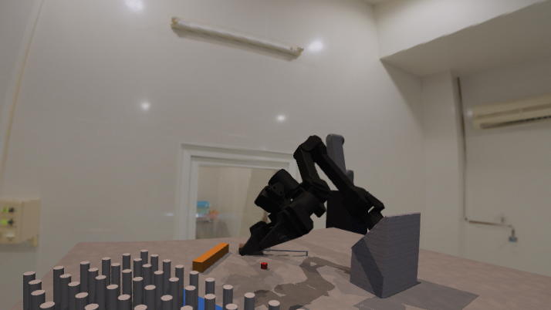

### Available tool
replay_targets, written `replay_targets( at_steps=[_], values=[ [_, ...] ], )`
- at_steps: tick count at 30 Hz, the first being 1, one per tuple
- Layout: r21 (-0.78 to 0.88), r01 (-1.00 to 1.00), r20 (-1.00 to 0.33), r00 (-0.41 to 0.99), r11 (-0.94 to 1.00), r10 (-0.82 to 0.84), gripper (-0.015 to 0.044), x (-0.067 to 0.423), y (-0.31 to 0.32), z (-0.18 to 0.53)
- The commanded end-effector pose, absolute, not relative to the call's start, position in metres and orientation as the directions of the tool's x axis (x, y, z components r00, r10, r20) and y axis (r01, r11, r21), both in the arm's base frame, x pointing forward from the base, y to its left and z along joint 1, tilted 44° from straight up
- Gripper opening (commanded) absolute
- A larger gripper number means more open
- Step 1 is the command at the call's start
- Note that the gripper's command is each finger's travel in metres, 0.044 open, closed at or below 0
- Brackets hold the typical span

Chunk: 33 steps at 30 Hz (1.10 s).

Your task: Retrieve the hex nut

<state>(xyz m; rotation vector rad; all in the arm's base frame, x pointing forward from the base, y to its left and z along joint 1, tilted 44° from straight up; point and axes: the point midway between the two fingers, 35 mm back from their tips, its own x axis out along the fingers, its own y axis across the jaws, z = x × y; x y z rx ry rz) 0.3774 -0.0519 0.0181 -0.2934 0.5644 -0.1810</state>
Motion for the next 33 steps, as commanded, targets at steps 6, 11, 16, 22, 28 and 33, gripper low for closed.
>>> replay_targets(
  at_steps=[6,11,16,22,28,33],
  values=[
    [0.032,0.563,-0.542,0.704,0.826,-0.458,0.044,0.386,-0.114,0.034],
    [0.326,0.838,-0.561,0.544,0.438,-0.624,0.044,0.378,-0.171,0.058],
    [0.545,0.838,-0.559,0.376,0.014,-0.739,0.044,0.358,-0.218,0.088],
    [0.704,0.642,-0.545,0.213,-0.304,-0.811,0.044,0.333,-0.255,0.119],
    [0.818,0.315,-0.519,0.045,-0.481,-0.854,0.044,0.302,-0.284,0.154],
    [0.872,0.011,-0.487,-0.091,-0.489,-0.869,0.044,0.272,-0.303,0.185]
  ],
)
